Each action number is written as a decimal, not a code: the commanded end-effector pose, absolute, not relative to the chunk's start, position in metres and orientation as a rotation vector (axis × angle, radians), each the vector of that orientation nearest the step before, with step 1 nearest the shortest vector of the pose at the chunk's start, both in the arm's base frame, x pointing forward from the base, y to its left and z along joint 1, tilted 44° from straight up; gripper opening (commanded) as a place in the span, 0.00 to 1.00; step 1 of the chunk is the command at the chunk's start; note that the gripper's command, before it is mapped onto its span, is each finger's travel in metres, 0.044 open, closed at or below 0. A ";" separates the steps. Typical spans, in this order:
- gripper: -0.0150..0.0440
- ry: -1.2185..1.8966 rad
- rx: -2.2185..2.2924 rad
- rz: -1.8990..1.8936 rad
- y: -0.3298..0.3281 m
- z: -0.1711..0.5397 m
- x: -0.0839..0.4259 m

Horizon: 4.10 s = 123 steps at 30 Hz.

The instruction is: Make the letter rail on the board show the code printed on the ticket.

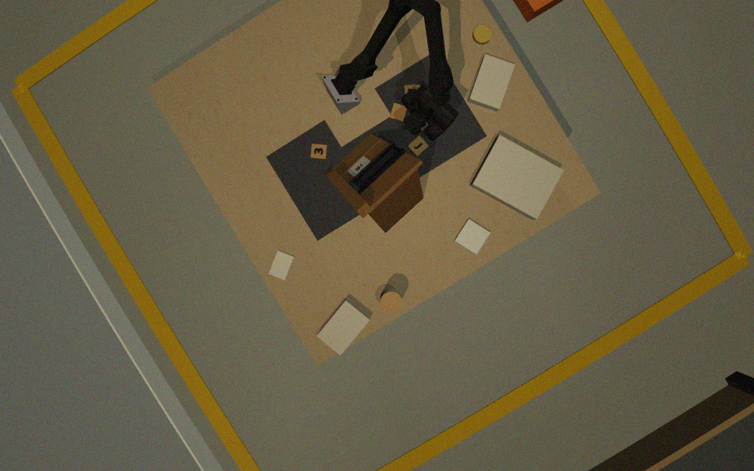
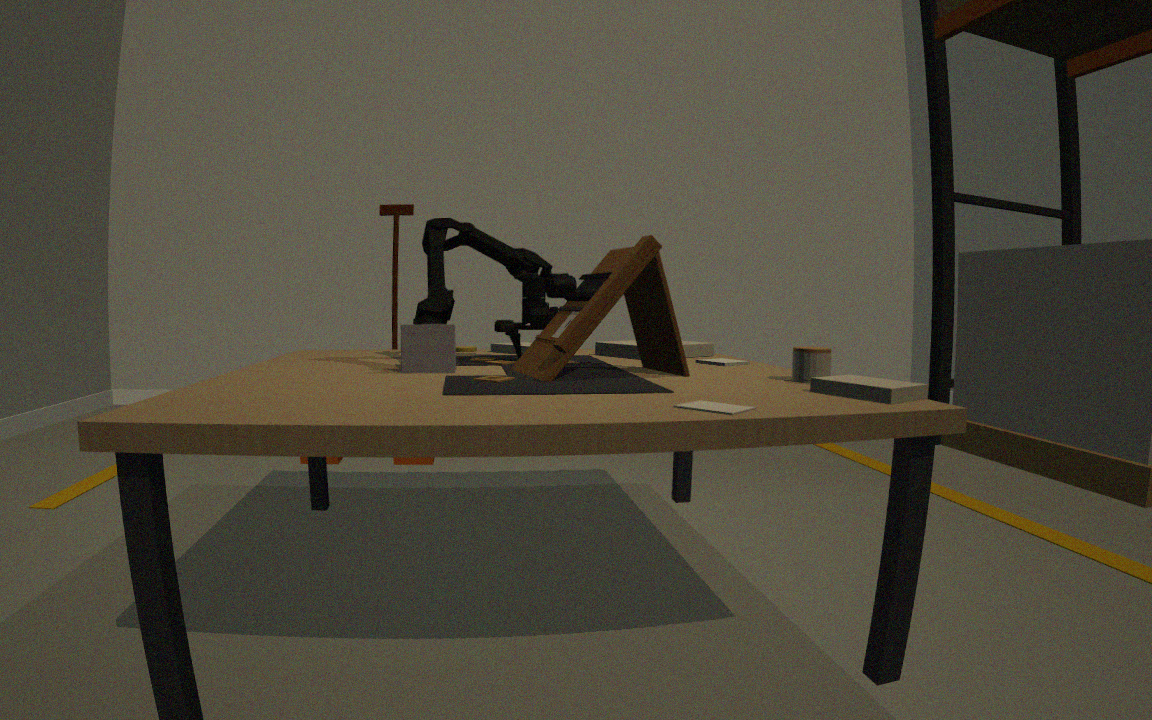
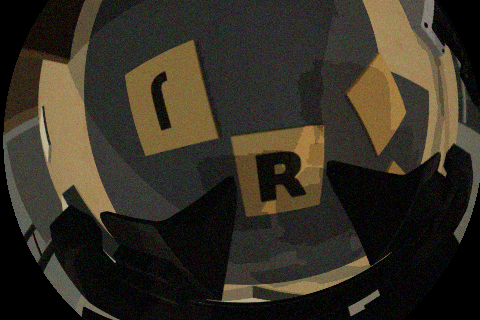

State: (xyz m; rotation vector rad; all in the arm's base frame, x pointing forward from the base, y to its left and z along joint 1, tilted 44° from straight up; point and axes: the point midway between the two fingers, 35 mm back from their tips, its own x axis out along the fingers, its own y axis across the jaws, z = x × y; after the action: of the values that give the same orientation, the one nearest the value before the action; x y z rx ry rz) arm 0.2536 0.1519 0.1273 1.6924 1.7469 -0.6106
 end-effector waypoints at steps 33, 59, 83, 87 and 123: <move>0.25 1.741 1.694 -0.619 0.140 0.137 0.250; 0.25 1.741 1.693 -0.620 0.127 0.145 0.248; 0.25 1.379 1.486 0.007 0.079 0.160 0.278; 0.25 1.294 1.421 0.094 0.069 0.164 0.281; 0.25 0.588 0.659 0.454 -0.013 0.198 0.286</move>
State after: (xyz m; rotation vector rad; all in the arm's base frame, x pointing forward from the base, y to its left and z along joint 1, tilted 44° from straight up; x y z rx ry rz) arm 0.2867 -0.0109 0.1965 0.6918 0.6111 0.4449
